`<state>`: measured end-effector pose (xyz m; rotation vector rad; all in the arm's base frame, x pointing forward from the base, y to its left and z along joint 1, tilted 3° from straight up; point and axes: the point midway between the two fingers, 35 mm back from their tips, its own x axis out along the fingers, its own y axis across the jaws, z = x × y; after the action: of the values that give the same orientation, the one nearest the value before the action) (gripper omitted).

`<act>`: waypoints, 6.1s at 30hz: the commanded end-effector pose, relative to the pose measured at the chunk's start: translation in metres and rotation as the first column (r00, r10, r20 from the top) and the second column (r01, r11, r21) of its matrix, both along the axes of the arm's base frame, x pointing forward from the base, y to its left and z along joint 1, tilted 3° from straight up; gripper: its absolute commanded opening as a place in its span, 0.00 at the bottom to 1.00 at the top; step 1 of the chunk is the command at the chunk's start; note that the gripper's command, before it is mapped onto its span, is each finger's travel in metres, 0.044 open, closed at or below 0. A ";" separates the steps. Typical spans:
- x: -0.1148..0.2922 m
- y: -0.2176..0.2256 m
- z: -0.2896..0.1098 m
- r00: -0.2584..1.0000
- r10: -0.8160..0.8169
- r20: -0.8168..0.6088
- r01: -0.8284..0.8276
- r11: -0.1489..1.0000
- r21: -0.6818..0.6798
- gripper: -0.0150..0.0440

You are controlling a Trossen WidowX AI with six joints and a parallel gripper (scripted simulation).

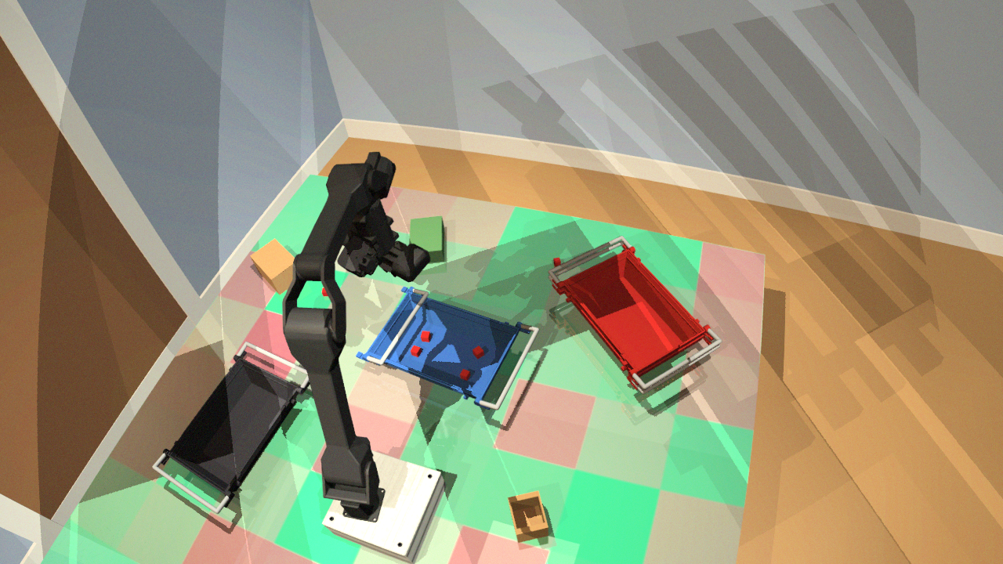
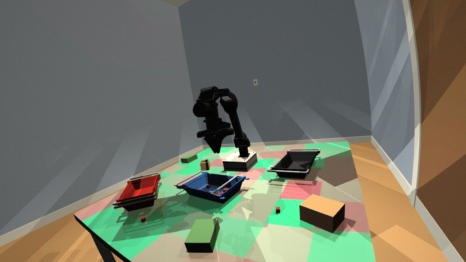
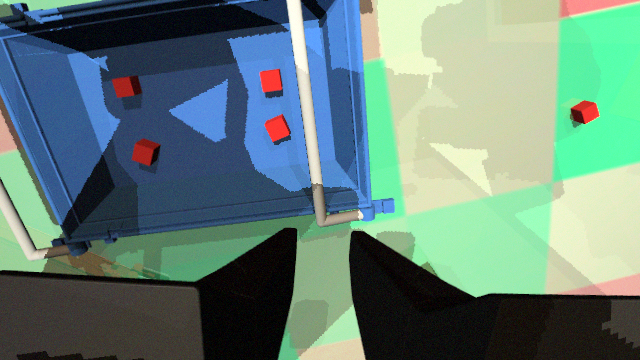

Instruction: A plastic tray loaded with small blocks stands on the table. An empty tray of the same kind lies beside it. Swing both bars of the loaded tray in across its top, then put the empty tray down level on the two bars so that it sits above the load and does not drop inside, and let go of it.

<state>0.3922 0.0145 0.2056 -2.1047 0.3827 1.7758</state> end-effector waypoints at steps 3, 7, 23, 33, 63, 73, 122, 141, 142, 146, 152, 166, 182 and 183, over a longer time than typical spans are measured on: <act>0.001 -0.060 -0.039 0.798 -0.595 -0.091 0.601 0.797 0.054 0.40; -0.005 -0.103 -0.058 0.415 -0.899 -0.138 0.910 0.409 0.073 0.40; -0.043 -0.199 -0.102 -0.670 -0.706 -0.231 0.720 -0.693 0.031 0.40; -0.074 -0.243 -0.125 -0.956 -0.166 -0.243 0.176 -0.984 -0.018 0.40; -0.070 -0.243 -0.185 -0.956 -0.166 -0.243 0.176 -0.984 -0.019 0.40; -0.068 -0.228 -0.158 -0.956 -0.166 -0.243 0.176 -0.984 -0.020 0.40; -0.052 -0.176 -0.128 -0.955 -0.159 -0.250 0.171 -0.985 -0.027 0.40; -0.052 -0.176 -0.127 -0.955 -0.159 -0.251 0.171 -0.985 -0.027 0.25; -0.052 -0.176 -0.127 -0.955 -0.159 -0.251 0.171 -0.985 -0.027 0.25; -0.052 -0.176 -0.127 -0.955 -0.159 -0.251 0.171 -0.985 -0.027 0.25; -0.052 -0.176 -0.127 -0.955 -0.159 -0.251 0.171 -0.985 -0.027 0.25; -0.052 -0.176 -0.127 -0.955 -0.159 -0.251 0.171 -0.985 -0.027 0.25; -0.052 -0.176 -0.127 -0.955 -0.159 -0.251 0.171 -0.985 -0.027 0.25; -0.052 -0.176 -0.127 -0.955 -0.159 -0.251 0.171 -0.985 -0.027 0.25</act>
<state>0.3406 -0.1613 0.0783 0.2407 1.4847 -0.1989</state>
